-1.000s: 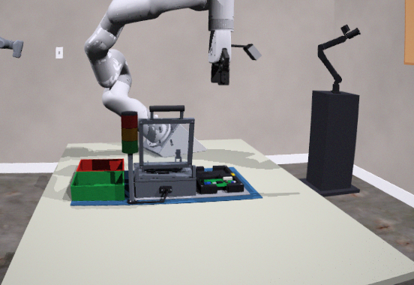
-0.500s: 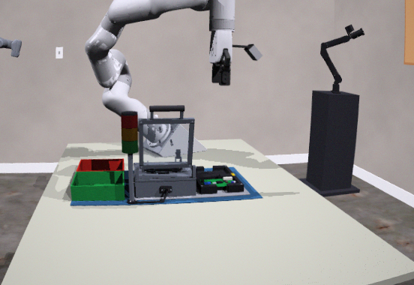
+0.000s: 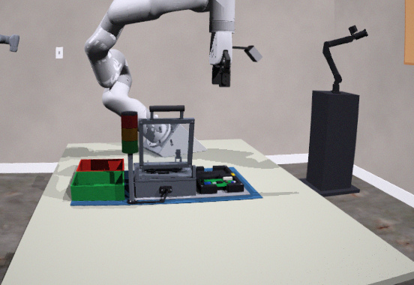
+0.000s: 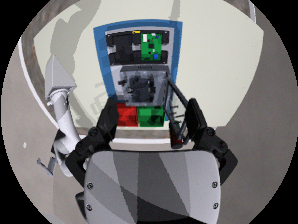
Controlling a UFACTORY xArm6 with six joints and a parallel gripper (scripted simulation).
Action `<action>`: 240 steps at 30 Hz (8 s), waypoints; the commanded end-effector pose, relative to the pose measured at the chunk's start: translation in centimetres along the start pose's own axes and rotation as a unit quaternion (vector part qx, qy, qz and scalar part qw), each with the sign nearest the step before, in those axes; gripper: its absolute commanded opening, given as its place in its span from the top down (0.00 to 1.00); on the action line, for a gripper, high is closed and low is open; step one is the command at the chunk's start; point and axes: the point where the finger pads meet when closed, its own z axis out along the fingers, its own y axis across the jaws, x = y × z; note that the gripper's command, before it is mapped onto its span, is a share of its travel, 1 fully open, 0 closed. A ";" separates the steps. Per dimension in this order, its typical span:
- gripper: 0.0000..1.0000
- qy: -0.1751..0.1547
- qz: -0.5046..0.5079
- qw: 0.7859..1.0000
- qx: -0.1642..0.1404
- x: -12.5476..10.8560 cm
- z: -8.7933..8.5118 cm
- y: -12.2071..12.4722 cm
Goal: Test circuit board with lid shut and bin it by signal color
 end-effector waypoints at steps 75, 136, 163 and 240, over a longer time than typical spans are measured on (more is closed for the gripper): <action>0.00 0.001 0.000 1.000 -0.001 0.1 25.0 0.1; 0.00 0.001 0.000 1.000 -0.001 0.1 30.3 0.3; 0.11 0.001 0.000 1.000 -0.001 0.1 30.3 0.3; 0.21 0.001 0.000 1.000 -0.001 0.1 29.8 0.3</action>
